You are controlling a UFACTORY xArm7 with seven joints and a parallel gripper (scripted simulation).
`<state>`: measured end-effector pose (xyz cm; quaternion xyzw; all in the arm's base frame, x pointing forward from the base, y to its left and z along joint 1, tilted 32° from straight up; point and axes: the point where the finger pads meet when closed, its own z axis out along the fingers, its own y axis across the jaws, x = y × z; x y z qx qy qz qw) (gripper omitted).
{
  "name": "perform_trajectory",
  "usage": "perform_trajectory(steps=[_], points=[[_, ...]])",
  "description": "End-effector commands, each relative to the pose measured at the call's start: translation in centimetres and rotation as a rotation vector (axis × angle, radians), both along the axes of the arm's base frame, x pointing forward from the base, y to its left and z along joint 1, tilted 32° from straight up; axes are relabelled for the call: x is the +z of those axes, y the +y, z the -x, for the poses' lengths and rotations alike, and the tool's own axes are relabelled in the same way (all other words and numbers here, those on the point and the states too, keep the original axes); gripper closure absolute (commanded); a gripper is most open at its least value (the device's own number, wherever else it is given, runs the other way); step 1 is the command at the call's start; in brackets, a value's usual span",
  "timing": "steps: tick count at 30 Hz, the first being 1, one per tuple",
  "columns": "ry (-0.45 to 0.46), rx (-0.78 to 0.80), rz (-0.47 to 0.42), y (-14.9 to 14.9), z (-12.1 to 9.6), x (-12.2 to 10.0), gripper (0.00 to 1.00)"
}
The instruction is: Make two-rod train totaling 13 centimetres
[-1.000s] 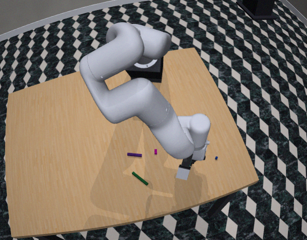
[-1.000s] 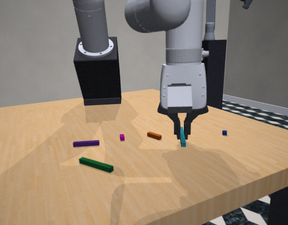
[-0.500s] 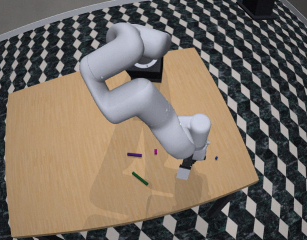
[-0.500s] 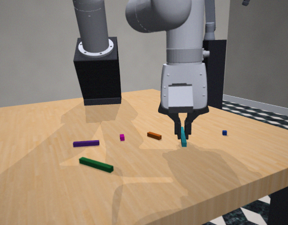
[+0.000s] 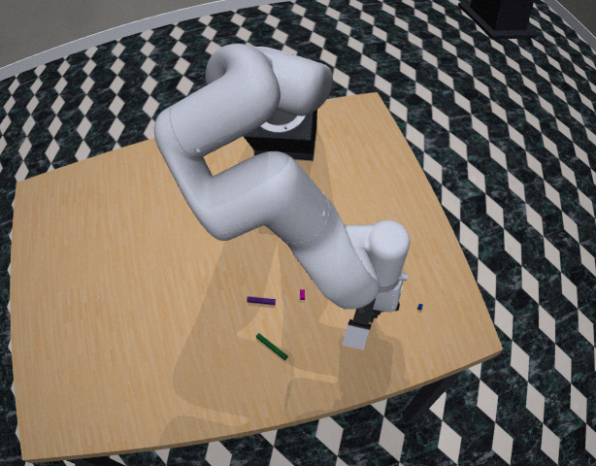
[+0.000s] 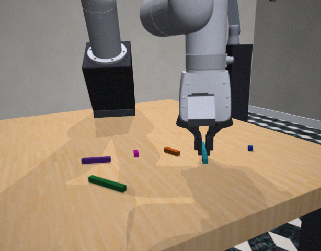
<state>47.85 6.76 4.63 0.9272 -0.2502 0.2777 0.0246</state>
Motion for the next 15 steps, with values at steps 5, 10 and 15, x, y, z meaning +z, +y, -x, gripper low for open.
perform_trajectory(steps=[5,10,15], points=[[-0.002,0.002,0.000,0.08,-0.05,0.08,0.96],[-0.002,0.002,0.000,0.07,-0.08,0.02,0.96],[-0.002,0.002,0.000,0.01,-0.25,-0.26,0.96]])
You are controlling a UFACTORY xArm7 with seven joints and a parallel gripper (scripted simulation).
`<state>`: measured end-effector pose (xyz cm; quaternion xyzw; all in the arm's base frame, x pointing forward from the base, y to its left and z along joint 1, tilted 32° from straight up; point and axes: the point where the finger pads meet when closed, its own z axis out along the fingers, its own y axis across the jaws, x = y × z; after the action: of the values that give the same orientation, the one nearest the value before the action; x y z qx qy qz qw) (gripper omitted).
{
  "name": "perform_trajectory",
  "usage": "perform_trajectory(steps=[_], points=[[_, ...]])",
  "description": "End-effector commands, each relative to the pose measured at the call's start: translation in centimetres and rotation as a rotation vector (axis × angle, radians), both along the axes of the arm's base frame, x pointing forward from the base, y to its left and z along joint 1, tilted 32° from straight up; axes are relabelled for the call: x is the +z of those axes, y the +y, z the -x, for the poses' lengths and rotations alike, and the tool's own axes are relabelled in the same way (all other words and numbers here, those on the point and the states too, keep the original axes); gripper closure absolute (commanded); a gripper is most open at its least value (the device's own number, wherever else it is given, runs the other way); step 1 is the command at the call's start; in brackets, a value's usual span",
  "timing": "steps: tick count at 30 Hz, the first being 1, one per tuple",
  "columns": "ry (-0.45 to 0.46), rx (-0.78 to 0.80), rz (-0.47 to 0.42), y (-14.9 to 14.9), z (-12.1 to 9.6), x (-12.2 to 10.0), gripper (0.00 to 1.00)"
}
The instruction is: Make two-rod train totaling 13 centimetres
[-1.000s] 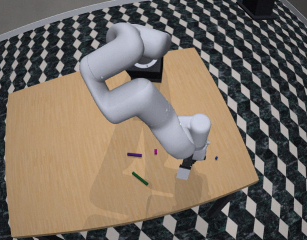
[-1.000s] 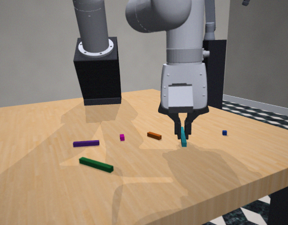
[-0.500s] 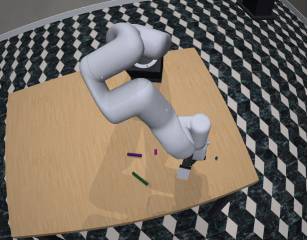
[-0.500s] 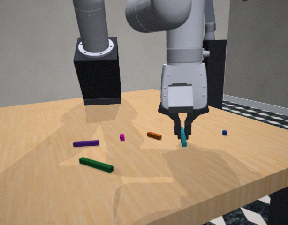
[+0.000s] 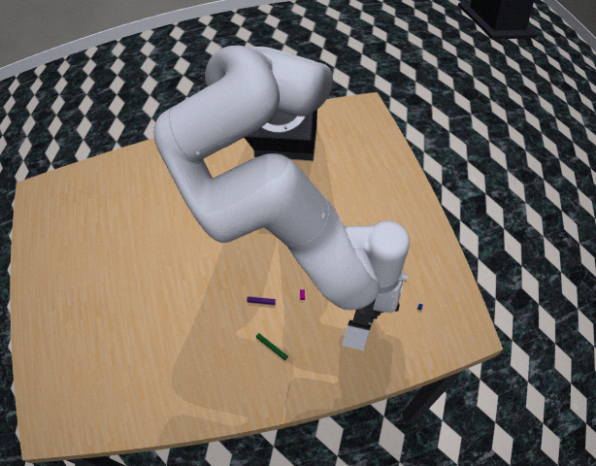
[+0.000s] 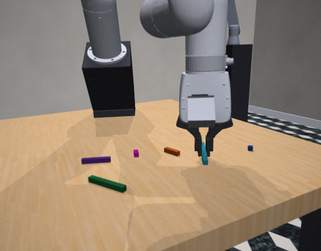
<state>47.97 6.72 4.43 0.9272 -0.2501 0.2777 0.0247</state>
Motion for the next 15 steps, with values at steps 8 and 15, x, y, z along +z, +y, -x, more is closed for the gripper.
perform_trajectory(steps=[8,15], points=[[-0.002,0.002,0.000,-0.07,-0.45,-0.61,0.96],[-0.002,0.002,0.000,-0.09,-0.51,-0.71,0.96]])
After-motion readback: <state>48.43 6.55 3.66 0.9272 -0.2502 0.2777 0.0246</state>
